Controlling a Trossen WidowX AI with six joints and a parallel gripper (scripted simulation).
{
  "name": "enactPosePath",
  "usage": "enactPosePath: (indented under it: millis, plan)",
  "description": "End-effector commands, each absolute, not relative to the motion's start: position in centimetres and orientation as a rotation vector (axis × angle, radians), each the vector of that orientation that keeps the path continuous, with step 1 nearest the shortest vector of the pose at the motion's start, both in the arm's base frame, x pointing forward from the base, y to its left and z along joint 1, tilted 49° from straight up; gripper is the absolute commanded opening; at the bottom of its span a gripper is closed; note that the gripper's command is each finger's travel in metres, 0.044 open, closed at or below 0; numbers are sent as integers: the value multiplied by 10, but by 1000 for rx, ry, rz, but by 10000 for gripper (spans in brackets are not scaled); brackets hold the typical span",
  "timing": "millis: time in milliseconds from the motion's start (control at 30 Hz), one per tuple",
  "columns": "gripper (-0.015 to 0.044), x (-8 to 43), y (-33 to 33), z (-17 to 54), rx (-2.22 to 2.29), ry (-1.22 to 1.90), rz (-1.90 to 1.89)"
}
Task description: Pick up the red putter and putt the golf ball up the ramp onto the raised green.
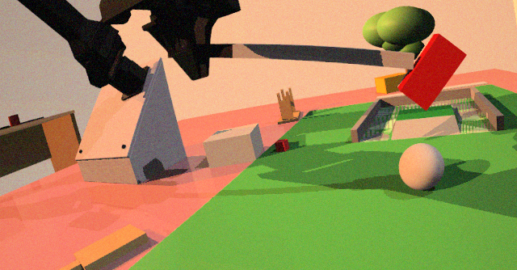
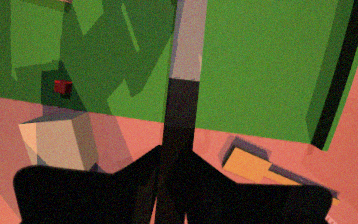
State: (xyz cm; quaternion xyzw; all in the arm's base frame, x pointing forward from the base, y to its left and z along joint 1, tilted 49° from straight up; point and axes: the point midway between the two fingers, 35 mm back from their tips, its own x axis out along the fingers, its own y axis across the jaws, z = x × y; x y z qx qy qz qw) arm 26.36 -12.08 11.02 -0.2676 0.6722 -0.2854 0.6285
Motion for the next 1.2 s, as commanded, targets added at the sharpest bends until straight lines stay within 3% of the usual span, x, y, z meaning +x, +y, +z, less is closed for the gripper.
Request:
enactPosePath:
  millis: [0,1167]
  plan:
    - [0,249,-138,136,-516,1462,-811]
    - [0,242,-182,104,-503,1450,-834]
